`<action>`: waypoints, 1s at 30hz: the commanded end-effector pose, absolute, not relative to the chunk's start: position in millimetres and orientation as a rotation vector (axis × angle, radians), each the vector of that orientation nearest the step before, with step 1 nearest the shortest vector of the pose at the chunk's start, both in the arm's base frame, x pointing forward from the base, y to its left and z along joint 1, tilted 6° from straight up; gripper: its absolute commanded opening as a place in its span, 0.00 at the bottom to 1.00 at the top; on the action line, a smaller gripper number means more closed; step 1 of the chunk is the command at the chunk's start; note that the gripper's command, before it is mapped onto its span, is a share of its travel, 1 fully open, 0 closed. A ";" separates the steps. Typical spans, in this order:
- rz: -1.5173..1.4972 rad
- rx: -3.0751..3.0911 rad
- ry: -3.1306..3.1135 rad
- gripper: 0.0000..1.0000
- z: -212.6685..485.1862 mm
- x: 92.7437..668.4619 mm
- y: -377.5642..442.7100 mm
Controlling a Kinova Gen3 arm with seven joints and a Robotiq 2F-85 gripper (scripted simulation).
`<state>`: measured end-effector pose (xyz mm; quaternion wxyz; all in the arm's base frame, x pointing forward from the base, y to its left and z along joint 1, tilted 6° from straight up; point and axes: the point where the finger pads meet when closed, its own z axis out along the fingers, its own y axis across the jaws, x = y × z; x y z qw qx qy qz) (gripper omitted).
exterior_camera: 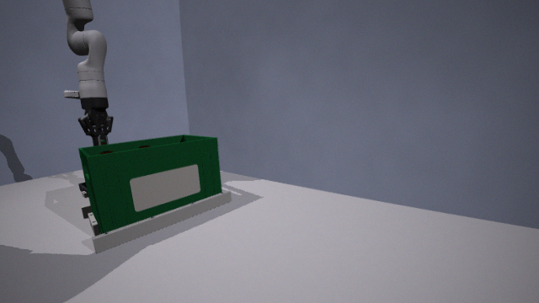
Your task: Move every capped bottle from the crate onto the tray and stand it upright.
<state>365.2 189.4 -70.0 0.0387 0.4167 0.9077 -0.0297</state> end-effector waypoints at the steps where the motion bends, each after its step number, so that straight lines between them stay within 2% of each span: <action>1: -0.085 1.279 2.776 0.00 -71.0 368.6 190.1; 30: -0.086 1.278 2.778 0.00 -77.7 368.4 189.5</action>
